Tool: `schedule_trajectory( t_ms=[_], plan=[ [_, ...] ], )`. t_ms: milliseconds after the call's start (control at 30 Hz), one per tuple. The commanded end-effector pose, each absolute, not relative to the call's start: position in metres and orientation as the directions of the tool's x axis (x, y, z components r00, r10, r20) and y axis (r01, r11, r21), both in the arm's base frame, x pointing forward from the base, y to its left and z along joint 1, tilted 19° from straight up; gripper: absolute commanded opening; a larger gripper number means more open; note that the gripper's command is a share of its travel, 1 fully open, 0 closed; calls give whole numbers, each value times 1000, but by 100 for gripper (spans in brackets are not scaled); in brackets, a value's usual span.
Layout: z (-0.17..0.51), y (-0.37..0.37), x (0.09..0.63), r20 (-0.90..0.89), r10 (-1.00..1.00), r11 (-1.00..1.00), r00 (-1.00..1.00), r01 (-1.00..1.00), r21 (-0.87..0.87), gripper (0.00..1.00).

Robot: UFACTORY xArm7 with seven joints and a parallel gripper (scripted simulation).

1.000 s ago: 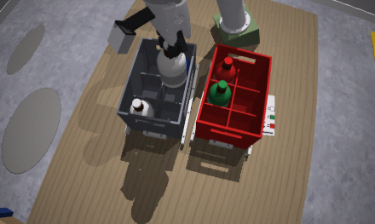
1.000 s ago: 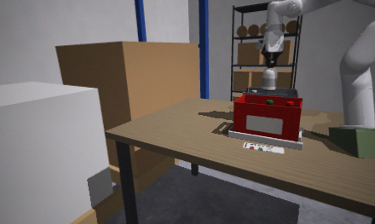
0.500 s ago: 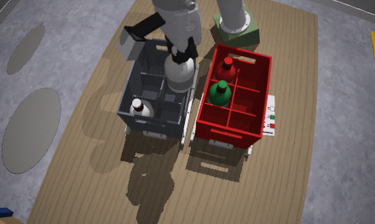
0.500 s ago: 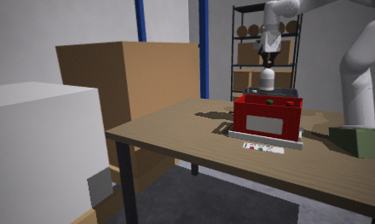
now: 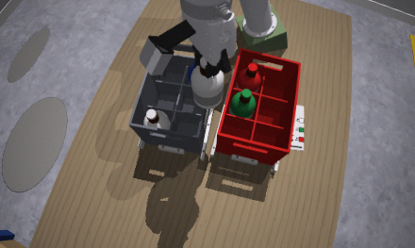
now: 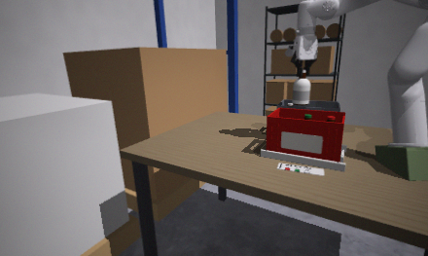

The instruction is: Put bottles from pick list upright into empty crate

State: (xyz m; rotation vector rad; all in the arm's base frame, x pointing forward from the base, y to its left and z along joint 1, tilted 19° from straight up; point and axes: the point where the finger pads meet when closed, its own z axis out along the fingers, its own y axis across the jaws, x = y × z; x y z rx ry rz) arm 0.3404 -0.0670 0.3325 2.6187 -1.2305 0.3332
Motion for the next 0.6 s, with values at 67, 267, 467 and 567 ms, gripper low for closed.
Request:
schedule_trajectory(
  t_ms=[67, 267, 467, 567],
  plan=[
    [332, -55, 349, 302, -723, -622, 621, -775, 106, 0],
    [330, -49, 354, 302, -723, -622, 621, -775, 106, 0],
    [328, -39, 361, 302, -723, -623, 621, -775, 106, 0],
    [327, -34, 364, 302, -723, -623, 621, -775, 106, 0]
  ],
)
